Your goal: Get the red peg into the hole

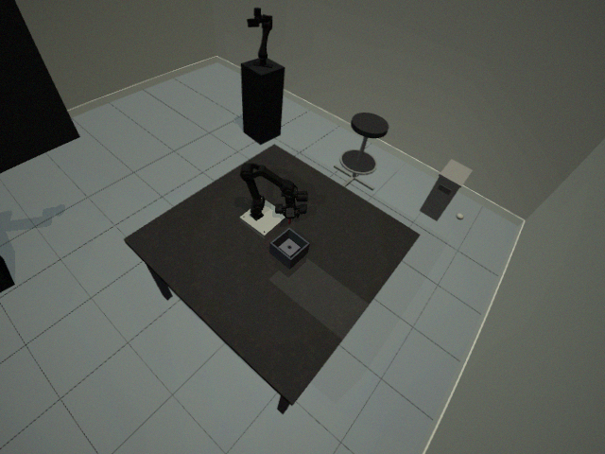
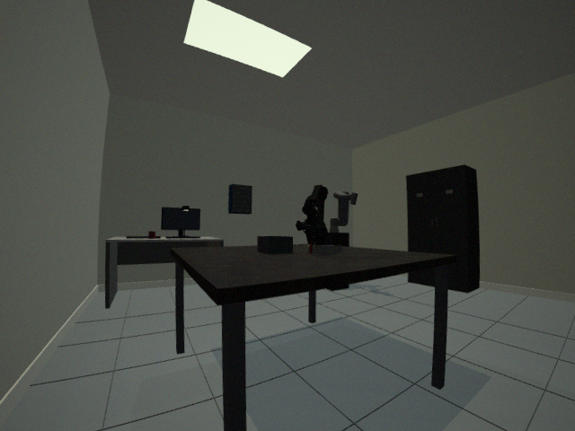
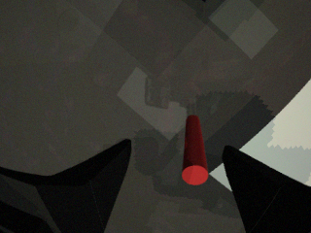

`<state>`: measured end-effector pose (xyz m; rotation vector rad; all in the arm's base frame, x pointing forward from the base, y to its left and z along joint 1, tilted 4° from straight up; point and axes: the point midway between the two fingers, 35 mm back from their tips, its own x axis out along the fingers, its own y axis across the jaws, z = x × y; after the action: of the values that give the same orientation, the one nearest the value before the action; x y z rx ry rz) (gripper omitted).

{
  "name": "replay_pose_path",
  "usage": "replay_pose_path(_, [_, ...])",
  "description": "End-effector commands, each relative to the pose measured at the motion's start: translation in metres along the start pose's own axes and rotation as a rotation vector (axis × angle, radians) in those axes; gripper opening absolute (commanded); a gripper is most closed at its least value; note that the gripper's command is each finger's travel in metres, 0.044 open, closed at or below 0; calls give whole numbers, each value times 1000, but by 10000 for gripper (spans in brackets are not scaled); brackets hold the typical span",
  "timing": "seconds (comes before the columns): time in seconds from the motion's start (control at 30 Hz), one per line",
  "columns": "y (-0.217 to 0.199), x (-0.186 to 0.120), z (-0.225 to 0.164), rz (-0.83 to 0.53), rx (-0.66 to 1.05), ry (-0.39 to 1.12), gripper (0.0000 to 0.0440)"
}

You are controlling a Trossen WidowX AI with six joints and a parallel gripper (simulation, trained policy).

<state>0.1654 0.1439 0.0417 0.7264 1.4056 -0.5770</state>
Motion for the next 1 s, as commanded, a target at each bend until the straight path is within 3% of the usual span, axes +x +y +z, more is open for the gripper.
replay_pose_path(0.0, [-2,1,1,-15,-4,-2,0])
replay_pose_path(0.33, [-7,2,7,-45,20,22,0])
replay_pose_path(0.97, [11,-56,54,24,-61,-145,0])
